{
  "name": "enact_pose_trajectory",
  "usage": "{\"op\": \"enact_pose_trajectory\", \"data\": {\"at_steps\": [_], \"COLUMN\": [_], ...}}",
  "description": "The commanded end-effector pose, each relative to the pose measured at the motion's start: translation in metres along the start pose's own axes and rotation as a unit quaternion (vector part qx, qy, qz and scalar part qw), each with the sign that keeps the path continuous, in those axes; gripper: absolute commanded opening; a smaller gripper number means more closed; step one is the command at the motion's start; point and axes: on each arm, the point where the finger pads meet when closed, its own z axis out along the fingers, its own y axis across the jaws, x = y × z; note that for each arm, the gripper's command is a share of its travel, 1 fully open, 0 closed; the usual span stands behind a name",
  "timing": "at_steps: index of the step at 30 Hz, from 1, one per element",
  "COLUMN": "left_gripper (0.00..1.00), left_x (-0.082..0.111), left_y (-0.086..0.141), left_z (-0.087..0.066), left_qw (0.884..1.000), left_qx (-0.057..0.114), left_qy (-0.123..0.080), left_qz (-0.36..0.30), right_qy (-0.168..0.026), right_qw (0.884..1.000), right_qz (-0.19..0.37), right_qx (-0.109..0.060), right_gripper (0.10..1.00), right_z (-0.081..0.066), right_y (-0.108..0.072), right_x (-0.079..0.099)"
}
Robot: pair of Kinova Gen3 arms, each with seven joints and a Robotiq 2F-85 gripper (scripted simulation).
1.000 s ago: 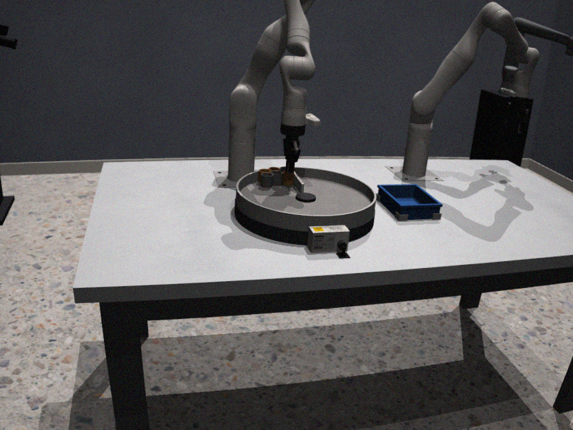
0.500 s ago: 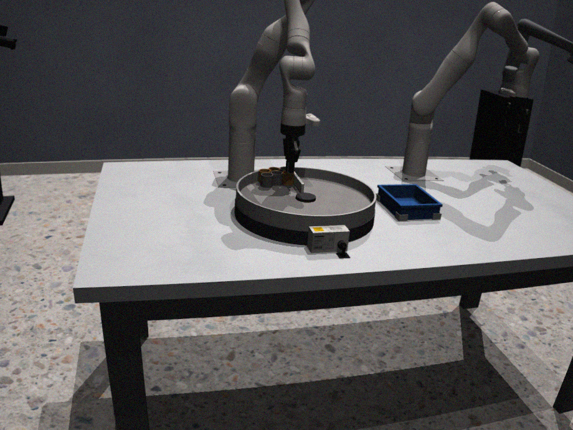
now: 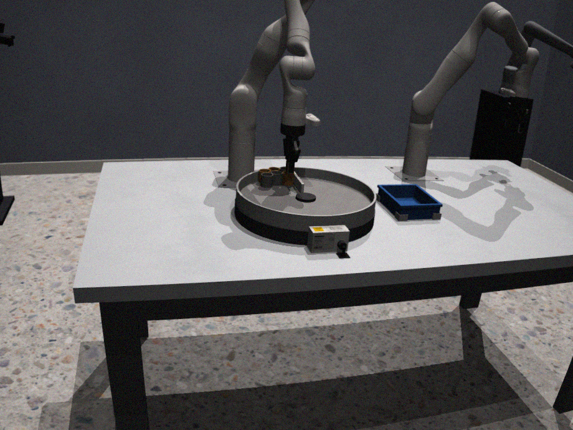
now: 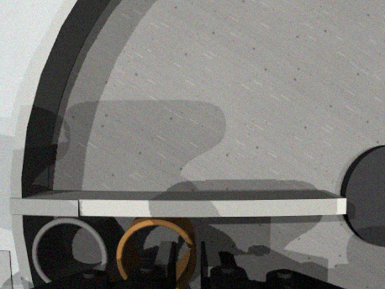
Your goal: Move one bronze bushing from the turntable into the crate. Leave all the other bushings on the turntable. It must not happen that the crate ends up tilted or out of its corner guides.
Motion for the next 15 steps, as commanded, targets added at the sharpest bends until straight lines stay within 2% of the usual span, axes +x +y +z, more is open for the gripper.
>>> {"op": "enact_pose_trajectory", "data": {"at_steps": [1, 6, 15], "left_gripper": [1.0, 1.0, 1.0], "left_x": [0.0, 0.0, 0.0], "left_y": [0.0, 0.0, 0.0], "left_z": [-0.001, -0.001, -0.001], "left_qw": [1.0, 1.0, 1.0], "left_qx": [0.0, 0.0, 0.0], "left_qy": [-0.001, -0.001, -0.001], "left_qz": [0.0, 0.0, 0.0], "right_qy": [0.0, 0.0, 0.0], "right_qw": [1.0, 1.0, 1.0], "right_qz": [0.0, 0.0, 0.0], "right_qx": [0.0, 0.0, 0.0], "right_gripper": [0.213, 0.213, 0.213], "right_z": [0.0, 0.003, 0.018], "right_y": [0.0, 0.0, 0.0], "right_x": [0.0, 0.0, 0.0]}}
